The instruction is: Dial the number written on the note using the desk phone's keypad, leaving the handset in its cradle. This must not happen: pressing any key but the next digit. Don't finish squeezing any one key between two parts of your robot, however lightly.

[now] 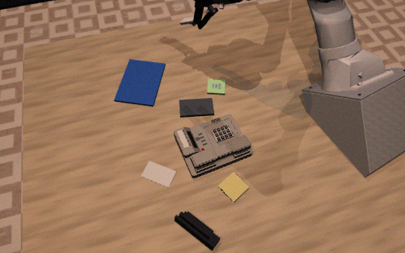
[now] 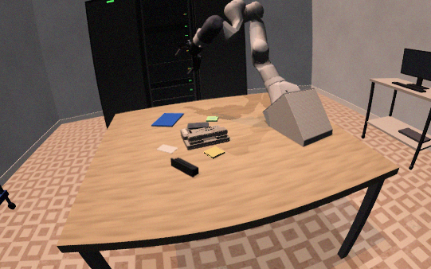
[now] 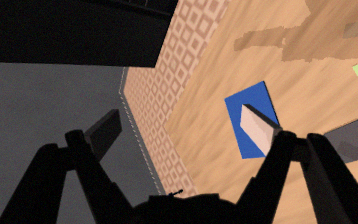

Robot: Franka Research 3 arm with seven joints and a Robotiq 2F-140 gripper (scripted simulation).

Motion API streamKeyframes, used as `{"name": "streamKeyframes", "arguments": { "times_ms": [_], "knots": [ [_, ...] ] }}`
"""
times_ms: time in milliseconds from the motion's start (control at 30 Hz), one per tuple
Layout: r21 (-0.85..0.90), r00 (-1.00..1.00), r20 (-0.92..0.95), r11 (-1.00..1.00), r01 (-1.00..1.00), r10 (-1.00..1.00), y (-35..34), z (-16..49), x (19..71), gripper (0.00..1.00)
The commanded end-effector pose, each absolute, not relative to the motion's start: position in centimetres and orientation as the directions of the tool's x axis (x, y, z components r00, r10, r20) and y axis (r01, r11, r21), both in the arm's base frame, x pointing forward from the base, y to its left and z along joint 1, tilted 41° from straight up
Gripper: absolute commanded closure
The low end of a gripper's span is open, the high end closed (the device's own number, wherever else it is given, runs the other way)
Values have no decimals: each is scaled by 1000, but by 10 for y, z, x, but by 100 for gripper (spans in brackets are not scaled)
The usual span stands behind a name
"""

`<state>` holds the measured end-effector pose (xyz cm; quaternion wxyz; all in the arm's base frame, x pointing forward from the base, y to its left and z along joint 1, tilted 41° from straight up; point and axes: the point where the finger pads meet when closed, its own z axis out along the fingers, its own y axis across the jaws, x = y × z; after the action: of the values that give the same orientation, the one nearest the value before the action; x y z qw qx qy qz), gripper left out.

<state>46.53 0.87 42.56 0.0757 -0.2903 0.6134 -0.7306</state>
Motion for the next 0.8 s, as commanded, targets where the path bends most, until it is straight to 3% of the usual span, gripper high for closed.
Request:
{"name": "streamKeyframes", "arguments": {
  "times_ms": [0,533,567,767],
  "knots": [
    [-940,-820,331,-236,-245,-467,9,426,465,0],
    [-940,-820,331,-236,-245,-467,9,426,465,0],
    [-940,-820,332,-236,-246,-467,9,426,465,100],
    [-896,-790,439,-275,-349,-428,2,402,464,100]
  ]
}}
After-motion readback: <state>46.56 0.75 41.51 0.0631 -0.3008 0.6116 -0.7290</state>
